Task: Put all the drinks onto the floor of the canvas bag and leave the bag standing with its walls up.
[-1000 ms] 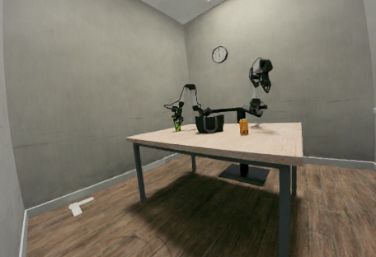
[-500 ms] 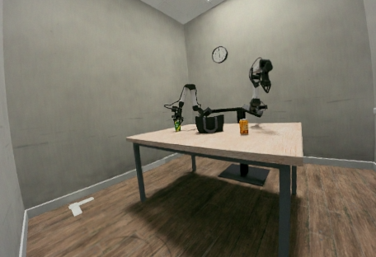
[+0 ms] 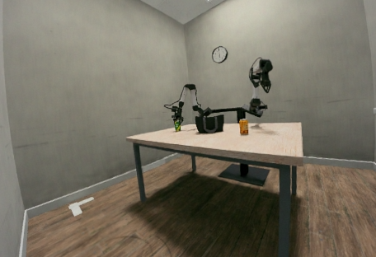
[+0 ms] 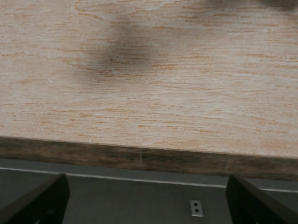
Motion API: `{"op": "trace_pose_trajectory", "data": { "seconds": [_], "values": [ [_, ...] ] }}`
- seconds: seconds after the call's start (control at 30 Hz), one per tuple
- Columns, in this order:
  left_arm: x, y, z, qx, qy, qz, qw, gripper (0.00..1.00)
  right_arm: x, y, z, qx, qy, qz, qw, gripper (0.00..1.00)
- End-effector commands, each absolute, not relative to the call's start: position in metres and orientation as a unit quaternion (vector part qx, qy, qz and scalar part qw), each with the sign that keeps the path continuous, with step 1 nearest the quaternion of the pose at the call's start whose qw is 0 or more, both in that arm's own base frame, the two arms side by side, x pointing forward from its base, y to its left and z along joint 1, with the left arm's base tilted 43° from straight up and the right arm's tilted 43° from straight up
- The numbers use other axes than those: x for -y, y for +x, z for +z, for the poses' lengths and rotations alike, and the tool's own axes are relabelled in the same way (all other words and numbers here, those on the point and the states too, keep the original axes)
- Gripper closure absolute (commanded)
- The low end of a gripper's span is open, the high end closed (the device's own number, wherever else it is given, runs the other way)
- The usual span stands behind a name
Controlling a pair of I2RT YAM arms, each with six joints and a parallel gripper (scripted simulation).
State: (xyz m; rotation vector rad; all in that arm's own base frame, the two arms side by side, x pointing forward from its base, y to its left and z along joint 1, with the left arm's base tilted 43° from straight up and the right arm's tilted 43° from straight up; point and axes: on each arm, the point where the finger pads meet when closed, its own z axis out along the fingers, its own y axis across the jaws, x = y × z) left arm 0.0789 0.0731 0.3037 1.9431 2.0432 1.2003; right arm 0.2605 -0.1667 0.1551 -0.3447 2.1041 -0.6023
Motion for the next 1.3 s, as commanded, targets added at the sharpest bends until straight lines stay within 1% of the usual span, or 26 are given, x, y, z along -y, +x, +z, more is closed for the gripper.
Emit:
{"op": "trace_pose_trajectory", "data": {
  "seconds": [0.0, 0.2, 0.23, 0.47, 0.53, 0.57, 0.9, 1.27],
  "values": [
    [-0.070, 0.075, 0.308, -0.665, 0.630, 0.399, 0.041, 0.14, 0.170, 0.263, 0.163, -0.843, -0.138, -0.254, 0.454, 0.30],
    [-0.070, 0.075, 0.308, -0.665, 0.630, 0.399, 0.041, 0.14, 0.170, 0.263, 0.163, -0.843, -0.138, -0.254, 0.454, 0.30],
    [-0.070, 0.075, 0.308, -0.665, 0.630, 0.399, 0.041, 0.14, 0.166, 0.256, 0.174, -0.843, -0.139, -0.252, 0.454, 0.30],
    [-0.070, 0.075, 0.308, -0.665, 0.630, 0.399, 0.041, 0.14, 0.151, 0.250, 0.190, -0.844, -0.144, -0.243, 0.455, 0.30],
    [-0.070, 0.075, 0.308, -0.665, 0.630, 0.399, 0.041, 0.14, 0.152, 0.247, 0.198, -0.844, -0.142, -0.248, 0.454, 0.30],
    [-0.070, 0.075, 0.308, -0.665, 0.630, 0.399, 0.041, 0.14, 0.157, 0.250, 0.207, -0.832, -0.145, -0.266, 0.465, 0.30],
    [-0.070, 0.075, 0.308, -0.665, 0.630, 0.399, 0.041, 0.14, 0.142, 0.236, 0.218, -0.833, -0.150, -0.258, 0.466, 0.30],
    [-0.070, 0.075, 0.308, -0.665, 0.630, 0.399, 0.041, 0.14, 0.142, 0.244, 0.231, -0.817, -0.155, -0.274, 0.483, 0.30]
  ]
}}
